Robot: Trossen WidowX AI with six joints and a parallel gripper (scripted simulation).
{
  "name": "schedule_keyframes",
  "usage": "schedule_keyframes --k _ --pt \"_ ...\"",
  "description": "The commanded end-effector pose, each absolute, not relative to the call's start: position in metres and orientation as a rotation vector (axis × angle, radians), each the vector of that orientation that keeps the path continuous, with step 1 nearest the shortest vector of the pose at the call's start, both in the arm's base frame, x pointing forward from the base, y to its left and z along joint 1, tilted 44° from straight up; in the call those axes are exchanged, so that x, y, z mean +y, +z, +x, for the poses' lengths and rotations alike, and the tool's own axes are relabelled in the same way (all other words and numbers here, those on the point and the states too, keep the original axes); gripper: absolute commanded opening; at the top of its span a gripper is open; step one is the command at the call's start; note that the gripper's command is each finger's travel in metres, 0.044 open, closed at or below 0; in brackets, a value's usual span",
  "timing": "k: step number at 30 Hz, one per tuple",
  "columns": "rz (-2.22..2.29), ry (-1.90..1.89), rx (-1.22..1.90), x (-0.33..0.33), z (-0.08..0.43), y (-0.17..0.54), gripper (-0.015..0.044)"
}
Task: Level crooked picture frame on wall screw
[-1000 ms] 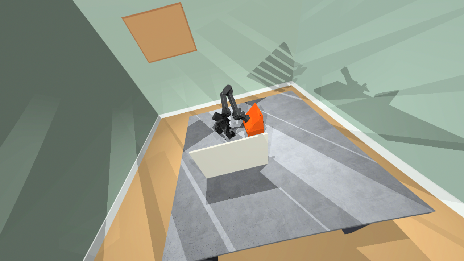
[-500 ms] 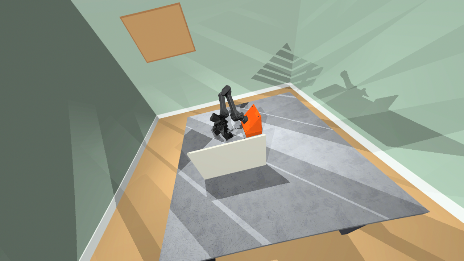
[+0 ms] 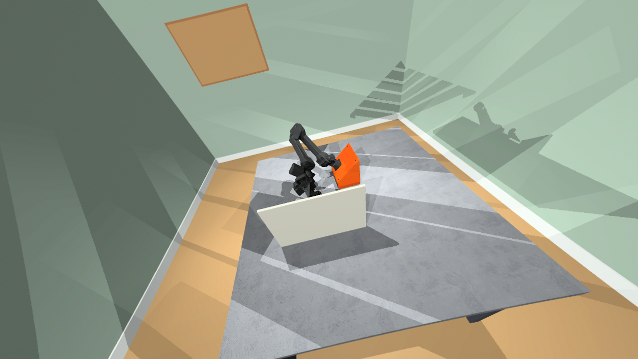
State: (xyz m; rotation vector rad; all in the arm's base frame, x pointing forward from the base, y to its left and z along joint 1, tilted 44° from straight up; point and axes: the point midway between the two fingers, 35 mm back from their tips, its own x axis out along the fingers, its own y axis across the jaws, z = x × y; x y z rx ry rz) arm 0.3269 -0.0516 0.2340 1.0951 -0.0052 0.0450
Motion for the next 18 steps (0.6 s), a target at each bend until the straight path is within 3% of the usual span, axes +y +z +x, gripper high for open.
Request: schedule_keyframes --k 1,18 --pt "1.089 0.043 -0.012 -0.0518 0.3321 0.2347 0.026" --pt "1.089 0.043 -0.012 -0.0518 0.3336 0.2349 0.026"
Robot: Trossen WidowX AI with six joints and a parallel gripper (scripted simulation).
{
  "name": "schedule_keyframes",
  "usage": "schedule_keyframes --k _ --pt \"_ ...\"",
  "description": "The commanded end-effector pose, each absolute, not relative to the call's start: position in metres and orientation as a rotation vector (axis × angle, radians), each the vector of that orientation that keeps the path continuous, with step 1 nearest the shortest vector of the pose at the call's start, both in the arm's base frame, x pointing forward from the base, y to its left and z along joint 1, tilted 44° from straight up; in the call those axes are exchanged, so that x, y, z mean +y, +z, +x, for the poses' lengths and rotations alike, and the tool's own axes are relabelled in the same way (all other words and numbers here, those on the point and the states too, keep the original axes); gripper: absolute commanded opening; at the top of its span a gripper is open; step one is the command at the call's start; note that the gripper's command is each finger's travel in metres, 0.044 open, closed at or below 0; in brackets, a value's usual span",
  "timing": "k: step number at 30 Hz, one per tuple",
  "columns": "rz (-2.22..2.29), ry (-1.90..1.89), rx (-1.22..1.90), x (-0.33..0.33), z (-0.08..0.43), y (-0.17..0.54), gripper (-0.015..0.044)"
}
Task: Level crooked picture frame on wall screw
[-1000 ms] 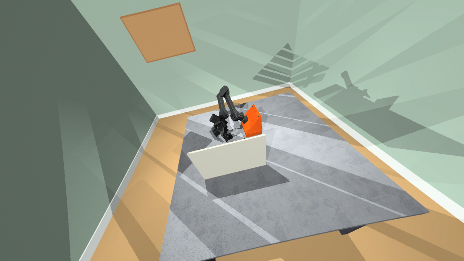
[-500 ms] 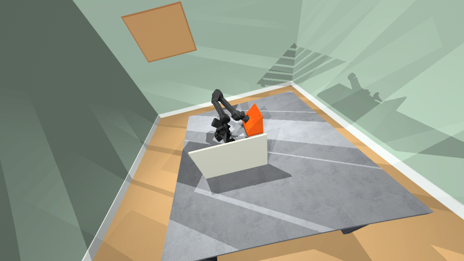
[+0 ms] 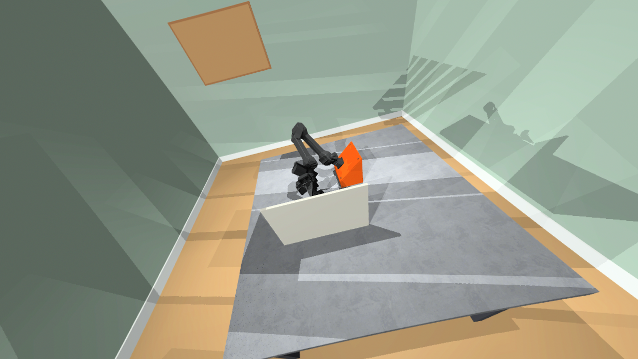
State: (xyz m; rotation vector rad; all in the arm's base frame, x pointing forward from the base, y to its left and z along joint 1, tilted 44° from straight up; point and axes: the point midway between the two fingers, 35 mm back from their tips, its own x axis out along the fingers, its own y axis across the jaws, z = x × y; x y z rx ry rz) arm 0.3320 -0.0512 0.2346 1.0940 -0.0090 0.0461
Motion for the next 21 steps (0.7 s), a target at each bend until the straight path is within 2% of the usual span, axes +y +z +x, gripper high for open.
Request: schedule_keyframes --k 1,21 --pt "1.089 0.043 -0.012 -0.052 0.335 0.235 0.026" --pt "1.089 0.044 -0.013 -0.051 0.366 0.237 0.026"
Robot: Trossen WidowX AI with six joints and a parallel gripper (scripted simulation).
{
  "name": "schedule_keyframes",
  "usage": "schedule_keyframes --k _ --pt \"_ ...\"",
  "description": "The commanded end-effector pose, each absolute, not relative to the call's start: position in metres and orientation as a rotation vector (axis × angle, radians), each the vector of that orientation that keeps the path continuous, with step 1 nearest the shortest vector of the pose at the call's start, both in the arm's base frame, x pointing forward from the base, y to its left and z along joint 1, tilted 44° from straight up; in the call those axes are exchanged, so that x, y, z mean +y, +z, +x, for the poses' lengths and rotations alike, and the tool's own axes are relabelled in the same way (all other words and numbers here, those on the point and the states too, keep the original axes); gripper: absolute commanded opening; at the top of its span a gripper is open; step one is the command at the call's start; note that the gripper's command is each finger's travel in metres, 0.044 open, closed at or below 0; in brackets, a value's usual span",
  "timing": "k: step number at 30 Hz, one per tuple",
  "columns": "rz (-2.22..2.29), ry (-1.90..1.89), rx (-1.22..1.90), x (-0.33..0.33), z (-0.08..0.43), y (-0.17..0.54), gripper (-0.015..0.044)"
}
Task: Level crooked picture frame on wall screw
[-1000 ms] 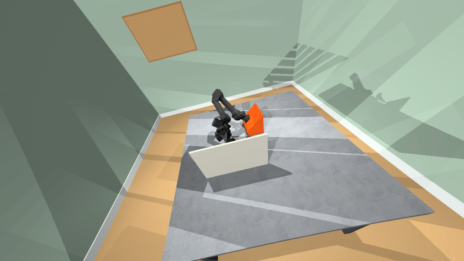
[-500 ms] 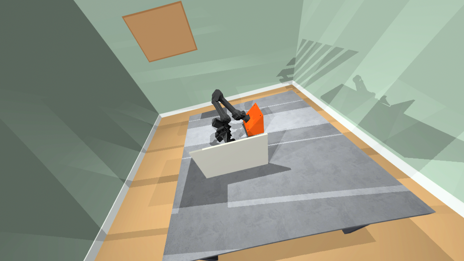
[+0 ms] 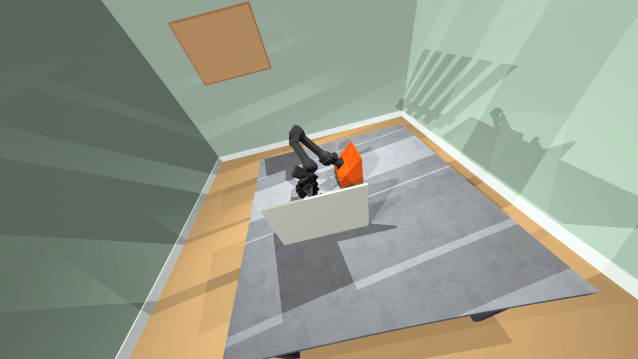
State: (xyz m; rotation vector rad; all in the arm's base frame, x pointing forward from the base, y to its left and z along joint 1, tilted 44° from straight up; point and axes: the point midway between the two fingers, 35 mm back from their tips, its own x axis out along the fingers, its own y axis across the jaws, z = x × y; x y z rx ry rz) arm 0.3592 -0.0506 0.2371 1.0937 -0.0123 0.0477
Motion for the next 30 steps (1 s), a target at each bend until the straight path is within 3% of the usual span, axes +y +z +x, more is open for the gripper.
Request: schedule_keyframes --k 1,30 --pt "1.089 0.044 -0.013 -0.0509 0.3678 0.2365 0.026" --pt "1.089 0.044 -0.014 -0.0506 0.3719 0.2362 0.026"
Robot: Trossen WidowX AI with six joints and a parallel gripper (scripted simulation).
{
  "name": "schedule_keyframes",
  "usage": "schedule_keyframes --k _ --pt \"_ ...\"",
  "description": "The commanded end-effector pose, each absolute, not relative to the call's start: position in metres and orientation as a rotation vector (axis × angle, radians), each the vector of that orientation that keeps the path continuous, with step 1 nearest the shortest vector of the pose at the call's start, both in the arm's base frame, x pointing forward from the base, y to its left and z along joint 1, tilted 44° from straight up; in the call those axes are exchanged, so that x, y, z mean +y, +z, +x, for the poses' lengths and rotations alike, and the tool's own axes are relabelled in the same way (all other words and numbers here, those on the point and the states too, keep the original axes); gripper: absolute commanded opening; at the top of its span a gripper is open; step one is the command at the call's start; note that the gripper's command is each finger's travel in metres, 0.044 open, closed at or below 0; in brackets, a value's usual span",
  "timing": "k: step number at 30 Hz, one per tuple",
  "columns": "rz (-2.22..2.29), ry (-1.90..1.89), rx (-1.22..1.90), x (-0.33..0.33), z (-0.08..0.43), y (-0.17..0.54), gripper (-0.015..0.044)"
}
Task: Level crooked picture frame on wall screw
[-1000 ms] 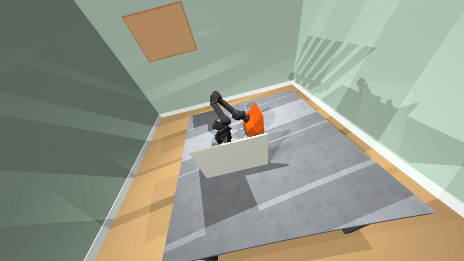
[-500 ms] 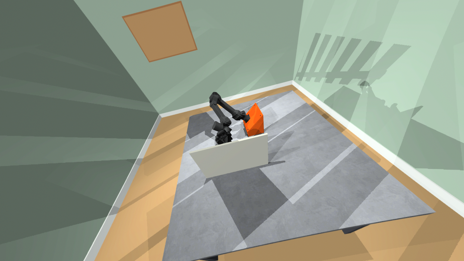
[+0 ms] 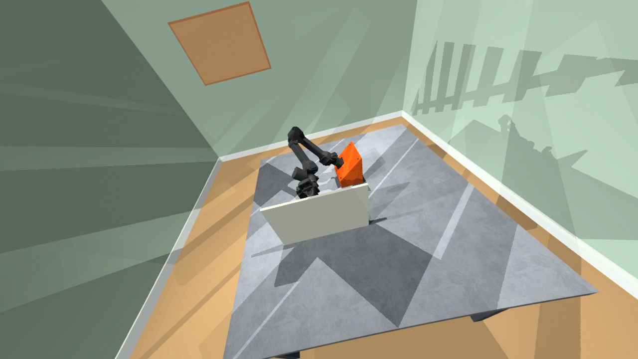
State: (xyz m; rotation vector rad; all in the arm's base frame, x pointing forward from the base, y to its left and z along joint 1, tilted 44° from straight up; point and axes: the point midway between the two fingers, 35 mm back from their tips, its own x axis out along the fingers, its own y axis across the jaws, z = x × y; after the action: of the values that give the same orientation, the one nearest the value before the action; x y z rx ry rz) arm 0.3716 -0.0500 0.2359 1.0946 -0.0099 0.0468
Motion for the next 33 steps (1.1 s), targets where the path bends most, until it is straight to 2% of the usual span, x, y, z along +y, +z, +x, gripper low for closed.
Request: schedule_keyframes --k 1,15,22,29,30,33 --pt "1.089 0.044 -0.014 -0.0506 0.3719 0.2362 0.026" --pt "1.089 0.044 -0.014 -0.051 0.3721 0.2364 0.026" --pt "1.089 0.044 -0.014 -0.051 0.3721 0.2364 0.0076" --pt "1.089 0.044 -0.014 -0.051 0.3721 0.2364 0.003" --pt "1.089 0.044 -0.014 -0.051 0.3721 0.2364 0.0003" --pt "1.089 0.044 -0.014 -0.051 0.3721 0.2364 0.0"
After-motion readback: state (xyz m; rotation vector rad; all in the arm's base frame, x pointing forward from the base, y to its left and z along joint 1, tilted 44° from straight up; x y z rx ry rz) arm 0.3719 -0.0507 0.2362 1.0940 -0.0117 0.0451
